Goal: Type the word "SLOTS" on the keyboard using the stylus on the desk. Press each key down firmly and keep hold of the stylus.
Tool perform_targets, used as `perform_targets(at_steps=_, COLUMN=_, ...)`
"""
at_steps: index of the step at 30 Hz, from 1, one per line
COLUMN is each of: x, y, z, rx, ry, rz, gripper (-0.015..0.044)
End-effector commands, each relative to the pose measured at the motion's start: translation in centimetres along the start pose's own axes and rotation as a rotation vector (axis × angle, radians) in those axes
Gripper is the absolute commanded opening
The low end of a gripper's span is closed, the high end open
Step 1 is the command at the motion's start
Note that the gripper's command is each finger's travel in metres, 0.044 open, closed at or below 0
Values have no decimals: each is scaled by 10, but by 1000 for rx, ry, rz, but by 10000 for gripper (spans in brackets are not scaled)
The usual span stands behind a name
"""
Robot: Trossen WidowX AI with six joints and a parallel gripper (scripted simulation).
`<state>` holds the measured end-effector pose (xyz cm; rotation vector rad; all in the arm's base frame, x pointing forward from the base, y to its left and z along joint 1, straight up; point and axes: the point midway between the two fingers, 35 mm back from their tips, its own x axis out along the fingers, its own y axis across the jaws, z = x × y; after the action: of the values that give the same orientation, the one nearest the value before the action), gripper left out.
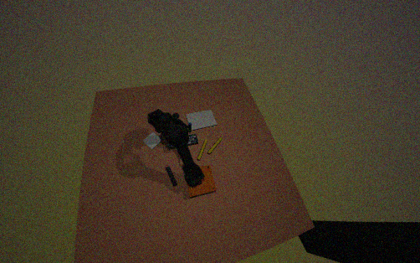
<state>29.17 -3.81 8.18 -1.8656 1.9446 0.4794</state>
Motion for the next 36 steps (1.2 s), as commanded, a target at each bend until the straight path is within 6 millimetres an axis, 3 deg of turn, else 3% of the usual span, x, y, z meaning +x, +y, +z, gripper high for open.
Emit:
perform_targets(at_steps=1, x=10, y=2, z=-8, rx=31, ry=-1, rz=57, gripper=0)
perform_targets(at_steps=10, x=11, y=2, z=-7, rx=32, ry=-1, rz=60, gripper=0)
perform_targets(at_steps=23, x=27, y=2, z=21, rx=32, ry=-1, rz=60, gripper=0)
perform_targets(at_steps=28, x=27, y=2, z=22, rx=32, ry=-1, rz=60, gripper=0)
perform_targets(at_steps=31, x=29, y=2, z=24, rx=32, ry=-1, rz=60, gripper=79)
perform_targets(at_steps=36, x=29, y=2, z=25, rx=32, ry=-1, rz=60, gripper=81)
